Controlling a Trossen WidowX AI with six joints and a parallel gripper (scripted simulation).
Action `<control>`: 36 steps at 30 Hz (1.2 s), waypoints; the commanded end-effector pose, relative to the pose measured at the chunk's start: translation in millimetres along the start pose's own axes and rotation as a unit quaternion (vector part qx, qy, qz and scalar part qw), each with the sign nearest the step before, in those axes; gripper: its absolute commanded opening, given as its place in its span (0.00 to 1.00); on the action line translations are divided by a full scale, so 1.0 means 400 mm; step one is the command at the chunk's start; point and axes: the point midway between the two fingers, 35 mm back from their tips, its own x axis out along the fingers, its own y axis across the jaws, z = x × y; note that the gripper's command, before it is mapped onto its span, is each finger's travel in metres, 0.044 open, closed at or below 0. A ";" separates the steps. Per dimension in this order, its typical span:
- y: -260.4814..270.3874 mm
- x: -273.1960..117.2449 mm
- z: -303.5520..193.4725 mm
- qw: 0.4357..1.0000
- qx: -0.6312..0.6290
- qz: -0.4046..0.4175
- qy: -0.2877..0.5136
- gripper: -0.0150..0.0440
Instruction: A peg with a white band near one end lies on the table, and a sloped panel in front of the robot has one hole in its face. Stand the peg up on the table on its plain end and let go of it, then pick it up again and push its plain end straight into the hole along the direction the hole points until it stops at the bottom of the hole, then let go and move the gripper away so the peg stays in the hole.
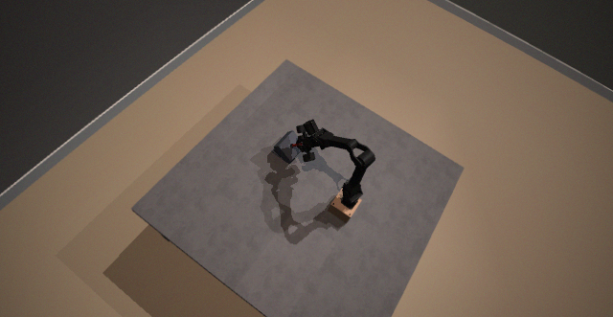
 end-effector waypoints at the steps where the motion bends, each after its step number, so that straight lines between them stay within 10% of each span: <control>1: 0.000 0.000 0.000 1.000 0.000 0.000 0.000 0.25; 36: 0.003 0.055 0.002 1.000 0.000 0.000 0.000 0.25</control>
